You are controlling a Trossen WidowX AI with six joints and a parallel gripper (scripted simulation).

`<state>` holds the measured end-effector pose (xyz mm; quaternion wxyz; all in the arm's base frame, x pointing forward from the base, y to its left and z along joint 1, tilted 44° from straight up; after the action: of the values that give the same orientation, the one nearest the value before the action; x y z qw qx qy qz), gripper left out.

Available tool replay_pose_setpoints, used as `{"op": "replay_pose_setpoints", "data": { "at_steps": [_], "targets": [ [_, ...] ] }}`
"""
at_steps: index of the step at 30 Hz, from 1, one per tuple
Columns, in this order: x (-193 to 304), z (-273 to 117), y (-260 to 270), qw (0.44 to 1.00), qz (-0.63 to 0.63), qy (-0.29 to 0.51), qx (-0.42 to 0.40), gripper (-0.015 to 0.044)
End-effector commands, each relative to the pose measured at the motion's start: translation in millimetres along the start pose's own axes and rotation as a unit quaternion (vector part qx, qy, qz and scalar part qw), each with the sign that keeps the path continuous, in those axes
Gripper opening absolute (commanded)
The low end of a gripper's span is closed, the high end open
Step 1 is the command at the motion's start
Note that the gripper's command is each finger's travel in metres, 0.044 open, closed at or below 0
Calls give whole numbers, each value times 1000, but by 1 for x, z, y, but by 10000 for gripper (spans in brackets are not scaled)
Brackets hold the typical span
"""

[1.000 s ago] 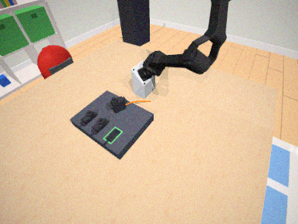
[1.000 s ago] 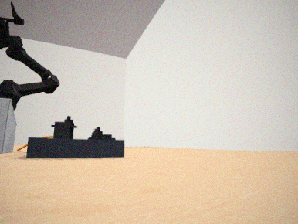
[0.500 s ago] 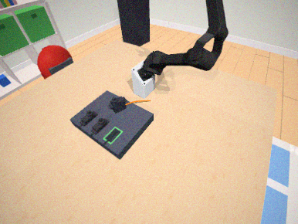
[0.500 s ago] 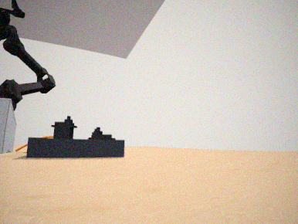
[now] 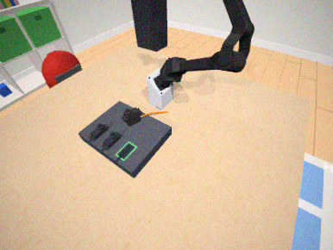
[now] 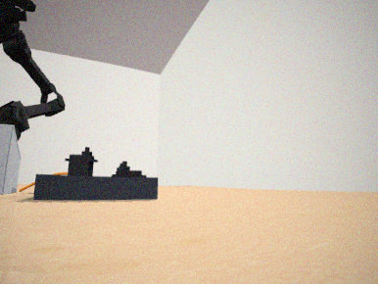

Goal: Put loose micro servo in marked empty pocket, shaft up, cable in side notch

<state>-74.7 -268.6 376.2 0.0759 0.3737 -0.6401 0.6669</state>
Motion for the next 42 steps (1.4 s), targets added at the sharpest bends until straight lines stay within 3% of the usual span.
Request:
{"op": "replay_pose_setpoints", "data": {
  "at_steps": [1, 20, 42],
  "targets": [
    [-14, 13, 5, 998, 51, -32, -7, 440],
    [-103, 70, 12, 930, 288, -214, -82, 440],
    [-227, 92, 9, 745, 470, -369, -296, 440]
  ]
}}
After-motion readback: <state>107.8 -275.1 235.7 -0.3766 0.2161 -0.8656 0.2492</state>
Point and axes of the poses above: the point midway between the two fingers, 35 mm back from their tips, its own z axis out along the fingers, its own y axis across the jaws, x = y × z, the point moved 9 cm from there along -z, back along the fingers, and after that the axes turned 7 degrees about -z, right-handed, at the moved point
